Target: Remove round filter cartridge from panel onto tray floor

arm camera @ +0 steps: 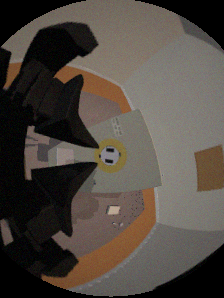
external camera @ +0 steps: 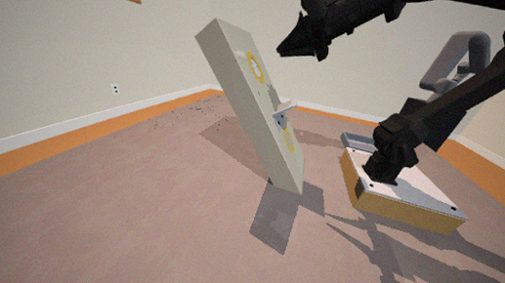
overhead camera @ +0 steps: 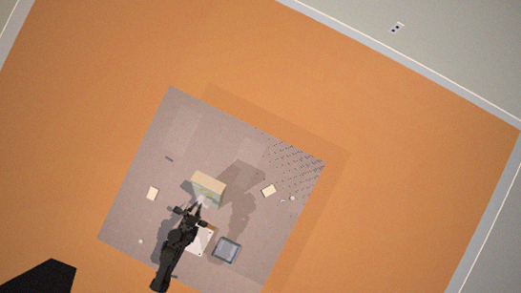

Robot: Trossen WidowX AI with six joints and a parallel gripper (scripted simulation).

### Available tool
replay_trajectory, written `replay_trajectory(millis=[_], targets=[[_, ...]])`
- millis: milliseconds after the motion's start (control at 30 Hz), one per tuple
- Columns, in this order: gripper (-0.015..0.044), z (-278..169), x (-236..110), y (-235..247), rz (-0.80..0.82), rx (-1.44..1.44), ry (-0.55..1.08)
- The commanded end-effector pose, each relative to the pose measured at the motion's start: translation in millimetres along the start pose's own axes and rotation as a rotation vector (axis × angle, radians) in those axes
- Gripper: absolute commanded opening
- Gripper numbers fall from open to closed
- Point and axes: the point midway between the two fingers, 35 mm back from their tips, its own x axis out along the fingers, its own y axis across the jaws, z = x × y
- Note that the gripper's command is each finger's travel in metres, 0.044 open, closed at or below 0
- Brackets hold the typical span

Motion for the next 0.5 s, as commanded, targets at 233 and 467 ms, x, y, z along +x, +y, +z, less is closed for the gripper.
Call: replay_trajectory(millis=[233,467], targets=[[0.0098,-2.3,1.0,-1.5,-0.008,0.002,0.007],[0.0098,-1.7,7.9,-1.2,-0.007,0.002,0.007]])
